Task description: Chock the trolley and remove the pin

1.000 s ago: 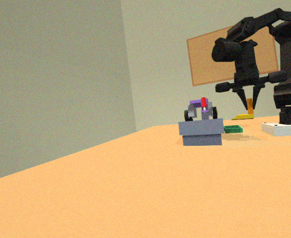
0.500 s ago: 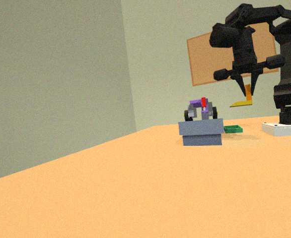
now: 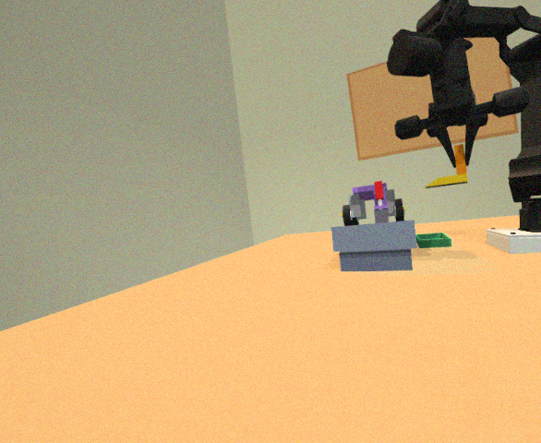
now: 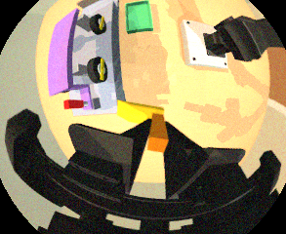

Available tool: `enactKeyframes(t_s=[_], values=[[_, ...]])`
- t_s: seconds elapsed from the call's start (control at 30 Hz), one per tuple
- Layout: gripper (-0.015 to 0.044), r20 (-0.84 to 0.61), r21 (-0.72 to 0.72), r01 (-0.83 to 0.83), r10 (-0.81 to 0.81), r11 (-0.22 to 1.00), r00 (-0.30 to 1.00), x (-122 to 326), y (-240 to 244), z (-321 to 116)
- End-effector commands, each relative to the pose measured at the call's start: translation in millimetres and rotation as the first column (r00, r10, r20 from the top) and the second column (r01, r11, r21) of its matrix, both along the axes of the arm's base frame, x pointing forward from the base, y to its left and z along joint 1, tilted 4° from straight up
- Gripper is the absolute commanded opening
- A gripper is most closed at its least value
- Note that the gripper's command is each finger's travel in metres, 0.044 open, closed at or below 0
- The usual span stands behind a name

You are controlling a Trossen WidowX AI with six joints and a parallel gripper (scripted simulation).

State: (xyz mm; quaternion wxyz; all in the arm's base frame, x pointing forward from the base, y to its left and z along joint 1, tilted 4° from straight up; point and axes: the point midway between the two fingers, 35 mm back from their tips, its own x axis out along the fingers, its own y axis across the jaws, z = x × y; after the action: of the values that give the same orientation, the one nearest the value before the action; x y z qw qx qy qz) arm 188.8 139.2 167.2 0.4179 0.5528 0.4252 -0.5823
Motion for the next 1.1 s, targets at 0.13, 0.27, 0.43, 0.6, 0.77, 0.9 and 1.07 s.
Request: enactKeyframes(t_s=[0.13,0.27,0.43,0.6,0.77,0.9,1.07], values=[[0.0,-0.001,0.014,-0.237,0.237,0.971,0.971,0.0,1.0,1.6],[0.0,-0.001,0.019,-0.366,0.366,0.93,0.931,0.0,1.1,1.6],[0.0,0.0,0.025,-0.518,0.518,0.855,0.856,0.0,1.1,1.6],[0.0,0.002,0.03,-0.654,0.655,0.756,0.756,0.0,1.1,1.7],[0.0,0.004,0.034,-0.738,0.738,0.674,0.674,0.0,1.2,1.7],[0.0,0.005,0.036,-0.777,0.778,0.628,0.629,0.0,1.1,1.7],[0.0,0.01,0.042,-0.871,0.872,0.489,0.49,0.0,1.1,1.7]])
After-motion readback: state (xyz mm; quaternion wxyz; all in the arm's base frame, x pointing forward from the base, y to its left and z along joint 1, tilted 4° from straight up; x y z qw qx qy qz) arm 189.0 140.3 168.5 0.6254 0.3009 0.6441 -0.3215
